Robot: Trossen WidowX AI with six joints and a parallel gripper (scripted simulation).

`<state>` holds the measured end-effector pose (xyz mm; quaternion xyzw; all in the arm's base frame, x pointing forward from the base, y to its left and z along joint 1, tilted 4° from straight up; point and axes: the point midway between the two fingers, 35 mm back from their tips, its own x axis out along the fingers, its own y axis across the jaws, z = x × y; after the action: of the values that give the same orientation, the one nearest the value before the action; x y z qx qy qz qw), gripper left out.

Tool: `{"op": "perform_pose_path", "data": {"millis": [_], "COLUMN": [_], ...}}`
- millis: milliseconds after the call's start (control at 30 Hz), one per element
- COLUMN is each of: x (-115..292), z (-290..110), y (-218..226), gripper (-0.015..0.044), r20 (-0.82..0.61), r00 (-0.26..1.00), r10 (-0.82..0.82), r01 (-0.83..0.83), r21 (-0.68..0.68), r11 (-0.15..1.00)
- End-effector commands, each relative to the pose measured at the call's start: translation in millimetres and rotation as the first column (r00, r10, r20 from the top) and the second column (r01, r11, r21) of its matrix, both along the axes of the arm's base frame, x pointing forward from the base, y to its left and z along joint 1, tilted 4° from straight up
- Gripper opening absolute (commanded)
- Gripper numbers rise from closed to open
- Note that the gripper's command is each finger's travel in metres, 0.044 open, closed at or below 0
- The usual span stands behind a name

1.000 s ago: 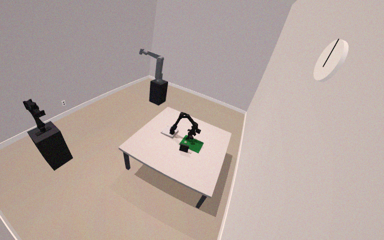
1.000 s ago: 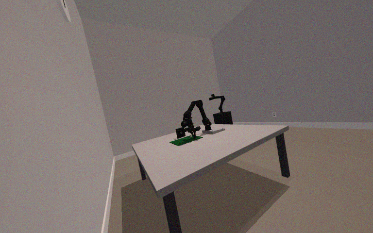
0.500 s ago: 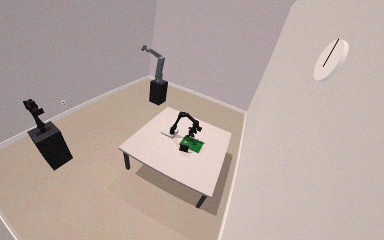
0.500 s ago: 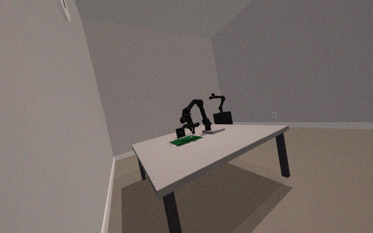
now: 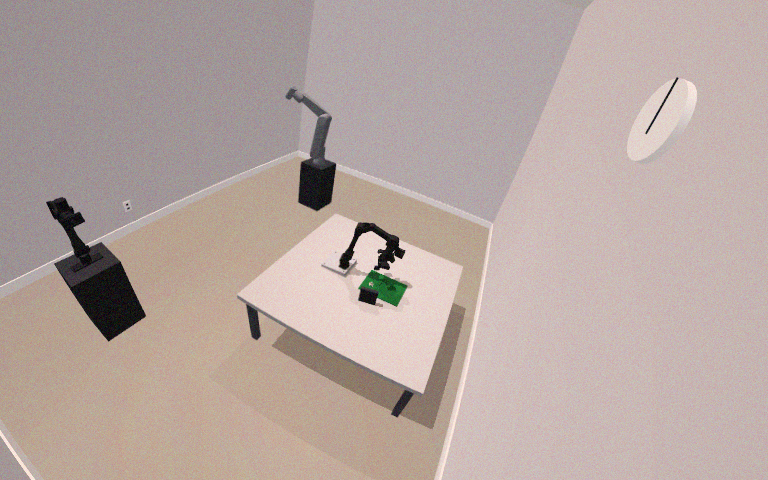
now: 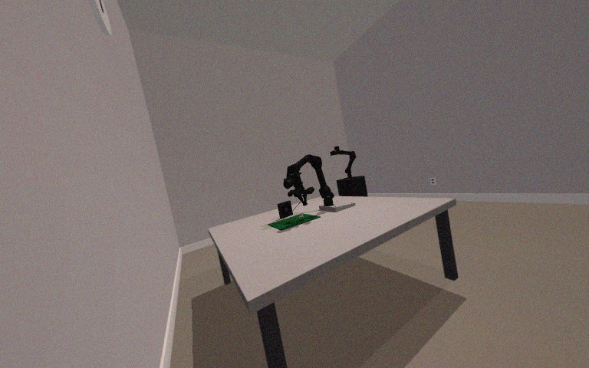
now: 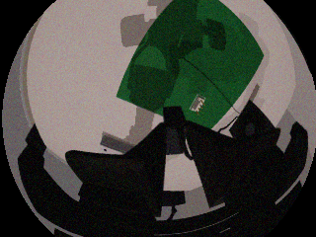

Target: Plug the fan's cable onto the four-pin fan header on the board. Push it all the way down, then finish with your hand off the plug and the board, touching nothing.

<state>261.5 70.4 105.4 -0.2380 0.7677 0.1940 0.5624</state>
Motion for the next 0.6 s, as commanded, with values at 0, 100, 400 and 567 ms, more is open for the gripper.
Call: {"op": "perform_pose_path", "data": {"millis": [0,100,400,567], "x": [1.6,5.7,21.6,30.4], "z": [9.1,8.8,7.8,7.5], "y": [0.0,-1.7,-9.2,-14.0], "gripper": [0.0000,0.0000,0.0000,0.0000], "r20": [0.017,0.037,0.114,0.152], "r00": [1.000,0.996,0.923,0.843], "r10": [-0.002,-0.079,-0.368,-0.516], "r01": [0.002,0.079,0.373,0.524], "r21": [0.004,-0.004,-0.019,-0.016], "r11": [1.000,0.997,0.928,0.852]}}
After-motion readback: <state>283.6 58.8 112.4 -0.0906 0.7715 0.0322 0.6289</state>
